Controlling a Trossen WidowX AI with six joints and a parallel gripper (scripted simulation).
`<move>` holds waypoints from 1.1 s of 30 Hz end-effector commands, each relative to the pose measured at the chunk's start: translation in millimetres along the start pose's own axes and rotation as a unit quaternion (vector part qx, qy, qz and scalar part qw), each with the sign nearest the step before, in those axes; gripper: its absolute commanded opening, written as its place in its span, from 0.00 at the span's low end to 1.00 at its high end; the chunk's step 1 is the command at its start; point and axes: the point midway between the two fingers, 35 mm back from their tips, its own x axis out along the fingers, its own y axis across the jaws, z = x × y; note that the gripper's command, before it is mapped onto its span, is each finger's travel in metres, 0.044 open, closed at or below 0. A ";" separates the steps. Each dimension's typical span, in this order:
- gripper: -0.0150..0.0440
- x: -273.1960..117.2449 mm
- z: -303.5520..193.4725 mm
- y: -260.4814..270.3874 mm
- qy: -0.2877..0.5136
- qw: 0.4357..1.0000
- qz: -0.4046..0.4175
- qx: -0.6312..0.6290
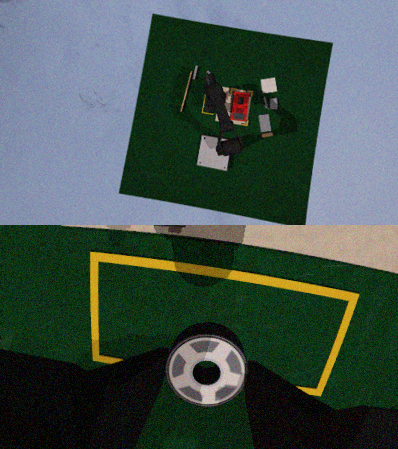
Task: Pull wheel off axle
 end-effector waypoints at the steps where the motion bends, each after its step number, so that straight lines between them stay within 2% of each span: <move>1: 0.25 23.7 1.5 -2.3 -0.003 1.000 -0.002 0.002; 5: 0.25 42.7 2.5 -4.6 -0.003 1.000 -0.003 0.002; 9: 0.25 43.6 2.6 -4.8 -0.003 1.000 -0.003 0.002; 20: 0.74 38.6 2.2 -5.0 -0.003 1.000 -0.006 0.000; 27: 0.76 -12.3 1.9 -4.5 -0.003 1.000 -0.003 0.002; 31: 0.76 -19.4 2.1 -5.1 -0.003 1.000 -0.002 0.002; 33: 0.85 -13.6 3.5 -9.0 -0.002 1.000 -0.004 0.002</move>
